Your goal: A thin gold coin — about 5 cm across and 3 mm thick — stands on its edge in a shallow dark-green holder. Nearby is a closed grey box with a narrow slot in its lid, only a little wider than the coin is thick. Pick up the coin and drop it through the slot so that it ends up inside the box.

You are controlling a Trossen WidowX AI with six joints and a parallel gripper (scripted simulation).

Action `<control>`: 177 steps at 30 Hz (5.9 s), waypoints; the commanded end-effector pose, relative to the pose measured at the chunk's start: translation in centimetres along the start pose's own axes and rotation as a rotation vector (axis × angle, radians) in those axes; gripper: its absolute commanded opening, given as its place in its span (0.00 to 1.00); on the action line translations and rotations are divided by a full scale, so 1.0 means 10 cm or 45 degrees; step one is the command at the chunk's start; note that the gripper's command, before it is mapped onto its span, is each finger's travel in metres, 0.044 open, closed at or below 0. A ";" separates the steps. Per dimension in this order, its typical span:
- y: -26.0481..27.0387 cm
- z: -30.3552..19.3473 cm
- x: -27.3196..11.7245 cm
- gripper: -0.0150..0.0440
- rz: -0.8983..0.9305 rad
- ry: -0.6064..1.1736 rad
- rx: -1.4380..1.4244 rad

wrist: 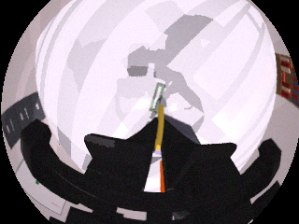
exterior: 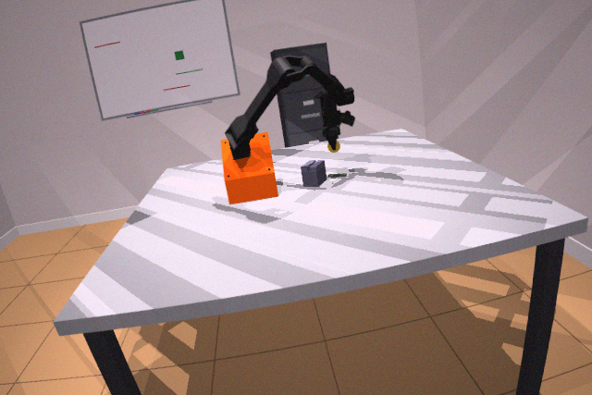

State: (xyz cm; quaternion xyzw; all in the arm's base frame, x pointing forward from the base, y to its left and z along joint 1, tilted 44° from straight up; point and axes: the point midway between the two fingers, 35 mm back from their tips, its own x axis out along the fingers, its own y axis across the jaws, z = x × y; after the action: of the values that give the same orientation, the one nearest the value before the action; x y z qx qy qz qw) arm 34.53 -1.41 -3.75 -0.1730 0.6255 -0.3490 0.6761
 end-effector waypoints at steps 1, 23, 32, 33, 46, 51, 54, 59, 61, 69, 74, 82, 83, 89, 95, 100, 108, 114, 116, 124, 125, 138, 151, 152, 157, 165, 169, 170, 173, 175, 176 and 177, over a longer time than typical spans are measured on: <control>-0.01 0.00 -0.01 0.25 0.006 0.003 -0.162; -0.05 0.02 -0.01 0.25 0.006 0.000 -1.109; -0.07 0.02 -0.01 0.25 0.006 0.000 -1.497; -0.07 0.02 -0.01 0.25 0.006 0.000 -1.532; -0.13 -0.07 -0.02 0.25 0.007 0.000 -1.561; -0.18 -0.18 -0.03 0.25 0.007 0.001 -1.562; -0.22 -0.24 -0.03 0.25 0.007 0.001 -1.562; -0.27 -0.35 -0.04 0.25 0.007 0.002 -1.563; -0.30 -0.40 -0.04 0.25 0.007 0.002 -1.563; -0.39 -0.58 -0.03 0.25 0.007 0.003 -1.564; -0.44 -0.70 -0.02 0.25 0.007 0.004 -1.565; -0.50 -0.82 -0.01 0.26 0.005 0.005 -1.568; -0.50 -0.80 -0.01 0.25 0.003 0.005 -1.570; -0.49 -0.77 -0.02 0.25 -0.001 0.006 -1.575; -0.50 -0.80 -0.01 0.25 -0.001 0.007 -1.567; -0.50 -0.82 0.00 0.25 -0.001 0.007 -1.553; -0.50 -0.83 0.00 0.25 -0.001 0.007 -1.557; -0.50 -0.83 -0.01 0.25 -0.001 0.006 -1.562; -0.50 -0.82 -0.01 0.25 -0.002 0.006 -1.565; -0.50 -0.83 0.01 0.25 -0.002 0.006 -1.565; -0.50 -0.83 0.02 0.25 -0.002 0.006 -1.565; -0.51 -0.85 0.08 0.25 -0.003 0.006 -1.579; -0.51 -0.84 0.14 0.25 -0.003 0.006 -1.575; -0.51 -0.83 0.14 0.25 -0.003 0.006 -1.575; -0.51 -0.84 0.17 0.25 -0.003 0.006 -1.575; -0.51 -0.83 0.16 0.43 0.005 0.004 -1.565; -0.51 -0.83 0.16 0.53 0.005 0.004 -1.565; -0.51 -0.83 0.16 0.53 0.005 0.004 -1.565; -0.51 -0.83 0.16 0.53 0.005 0.004 -1.565; -0.51 -0.83 0.16 0.53 0.005 0.004 -1.565; -0.51 -0.83 0.16 0.53 0.005 0.004 -1.565; -0.51 -0.83 0.16 0.57 0.005 0.004 -1.565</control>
State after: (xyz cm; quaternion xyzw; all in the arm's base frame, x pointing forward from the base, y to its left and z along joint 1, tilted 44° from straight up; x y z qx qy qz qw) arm 25.17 -4.38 -2.88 -0.5300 0.7134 0.0770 0.4520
